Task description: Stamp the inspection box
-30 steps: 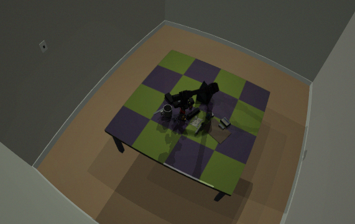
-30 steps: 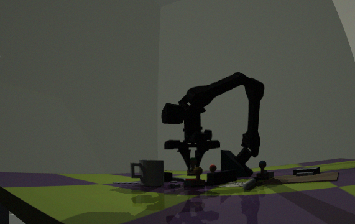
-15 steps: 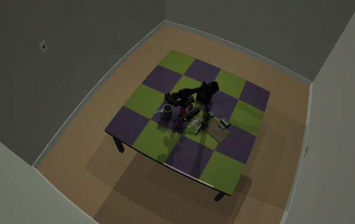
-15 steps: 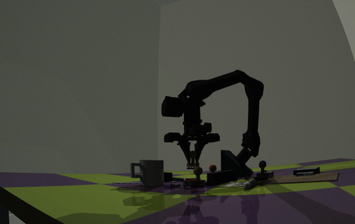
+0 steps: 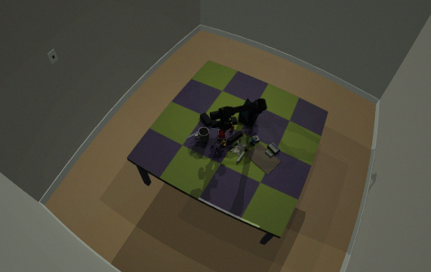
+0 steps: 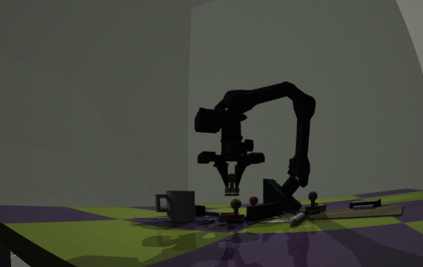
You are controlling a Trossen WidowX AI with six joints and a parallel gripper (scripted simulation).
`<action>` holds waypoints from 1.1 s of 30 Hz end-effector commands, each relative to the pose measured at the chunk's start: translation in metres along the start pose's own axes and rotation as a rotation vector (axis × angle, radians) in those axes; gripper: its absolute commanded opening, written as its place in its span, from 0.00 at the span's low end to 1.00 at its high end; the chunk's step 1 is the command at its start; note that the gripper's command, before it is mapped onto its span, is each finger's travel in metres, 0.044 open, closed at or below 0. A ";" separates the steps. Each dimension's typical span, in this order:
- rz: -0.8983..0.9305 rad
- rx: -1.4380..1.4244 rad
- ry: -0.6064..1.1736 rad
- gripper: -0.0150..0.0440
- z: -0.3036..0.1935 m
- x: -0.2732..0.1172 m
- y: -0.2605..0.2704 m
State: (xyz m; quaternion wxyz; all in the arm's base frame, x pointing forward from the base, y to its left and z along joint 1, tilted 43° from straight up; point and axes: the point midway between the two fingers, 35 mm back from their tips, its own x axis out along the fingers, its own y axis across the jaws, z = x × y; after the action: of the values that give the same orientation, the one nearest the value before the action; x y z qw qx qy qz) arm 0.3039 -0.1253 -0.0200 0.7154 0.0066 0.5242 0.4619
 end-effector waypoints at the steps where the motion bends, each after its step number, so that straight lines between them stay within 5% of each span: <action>1: -0.003 0.084 0.002 0.25 0.015 -0.001 0.006; 33: 0.004 0.898 0.002 0.25 0.118 -0.001 0.086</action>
State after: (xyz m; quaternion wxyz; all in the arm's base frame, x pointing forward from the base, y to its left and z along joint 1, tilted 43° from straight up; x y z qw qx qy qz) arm 0.3369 -0.0320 0.0690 0.6551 0.2882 0.6651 0.2131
